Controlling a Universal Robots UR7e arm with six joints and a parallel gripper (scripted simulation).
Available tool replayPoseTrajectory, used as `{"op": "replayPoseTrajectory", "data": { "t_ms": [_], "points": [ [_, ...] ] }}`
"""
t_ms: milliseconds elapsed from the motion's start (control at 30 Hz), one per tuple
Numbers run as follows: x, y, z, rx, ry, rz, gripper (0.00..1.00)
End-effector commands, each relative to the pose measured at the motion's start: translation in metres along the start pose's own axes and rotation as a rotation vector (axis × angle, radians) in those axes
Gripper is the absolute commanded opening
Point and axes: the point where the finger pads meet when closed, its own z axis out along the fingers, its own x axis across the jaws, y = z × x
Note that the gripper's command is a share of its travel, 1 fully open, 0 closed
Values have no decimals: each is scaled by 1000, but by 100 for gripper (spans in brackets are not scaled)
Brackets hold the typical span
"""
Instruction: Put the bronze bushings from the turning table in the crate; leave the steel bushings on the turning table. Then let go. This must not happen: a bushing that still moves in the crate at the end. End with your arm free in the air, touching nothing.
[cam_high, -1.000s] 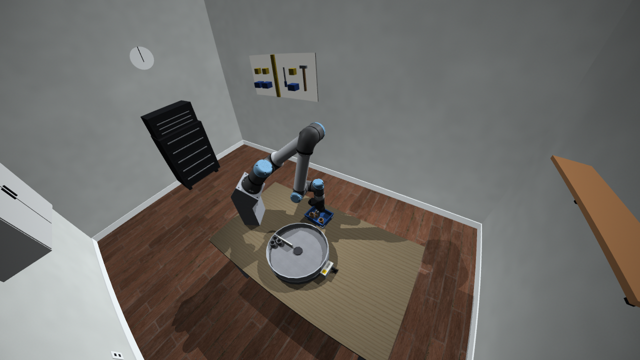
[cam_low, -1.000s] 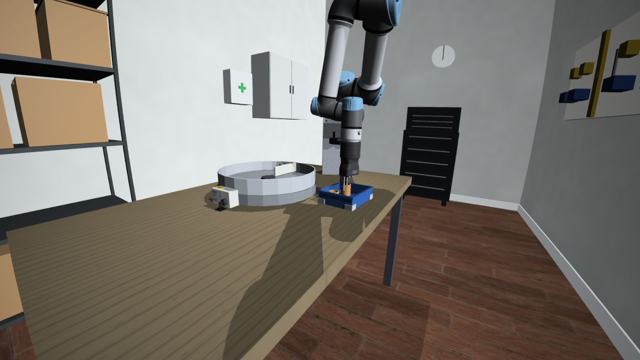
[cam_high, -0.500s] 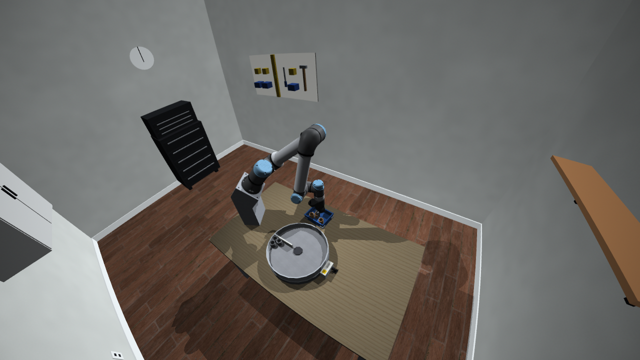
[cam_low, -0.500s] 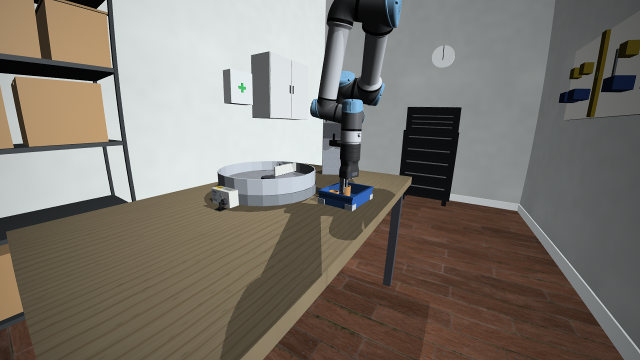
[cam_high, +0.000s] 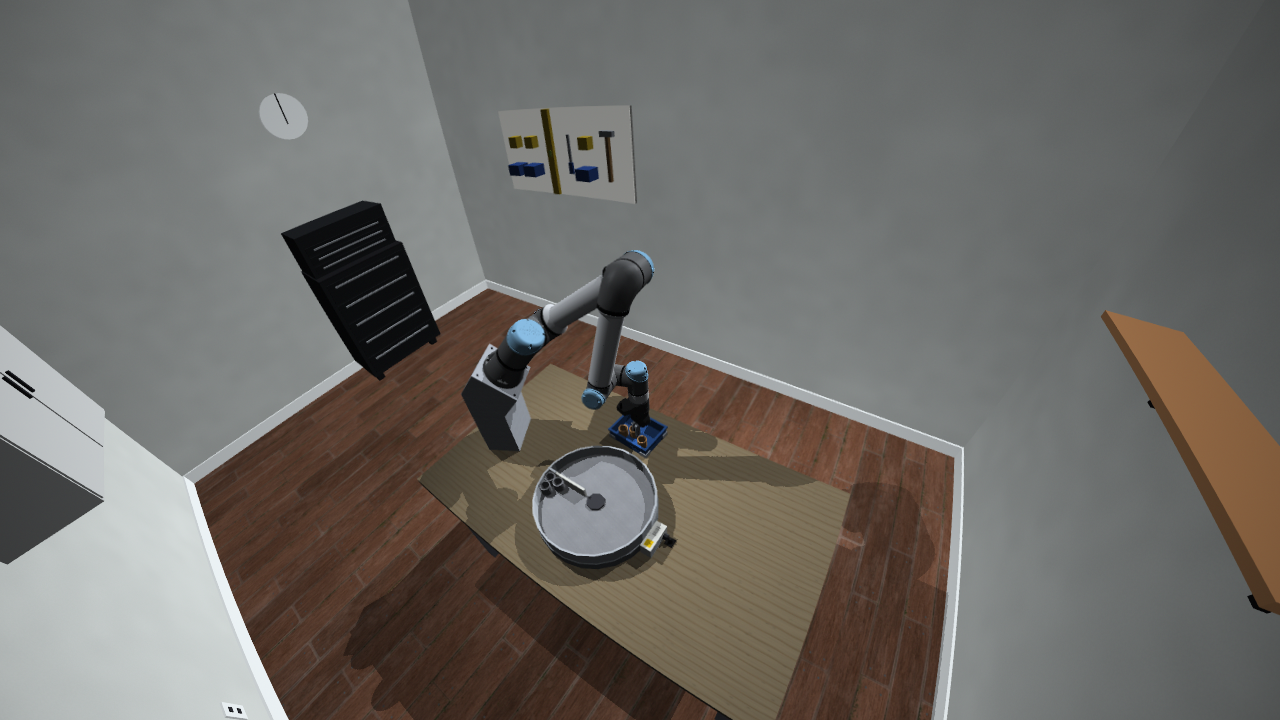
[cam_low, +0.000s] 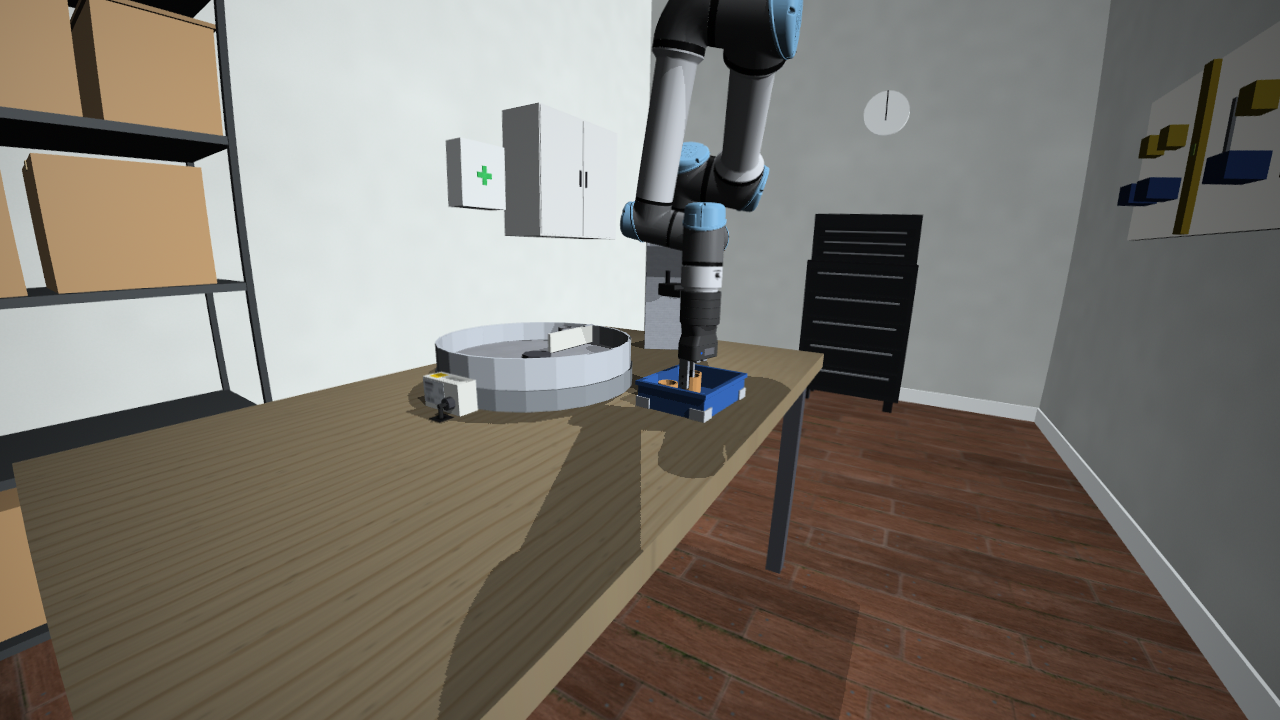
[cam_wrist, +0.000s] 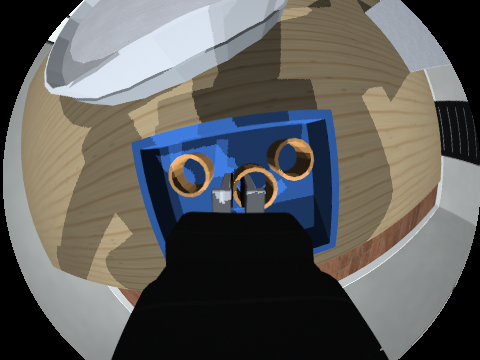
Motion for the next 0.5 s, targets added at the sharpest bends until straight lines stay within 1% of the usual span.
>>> {"op": "replayPoseTrajectory", "data": {
  "t_ms": [0, 467],
  "points": [
    [0, 0, 2, -1, -1, 0, 0],
    [0, 0, 5, -1, -2, 0, 0]
  ]
}}
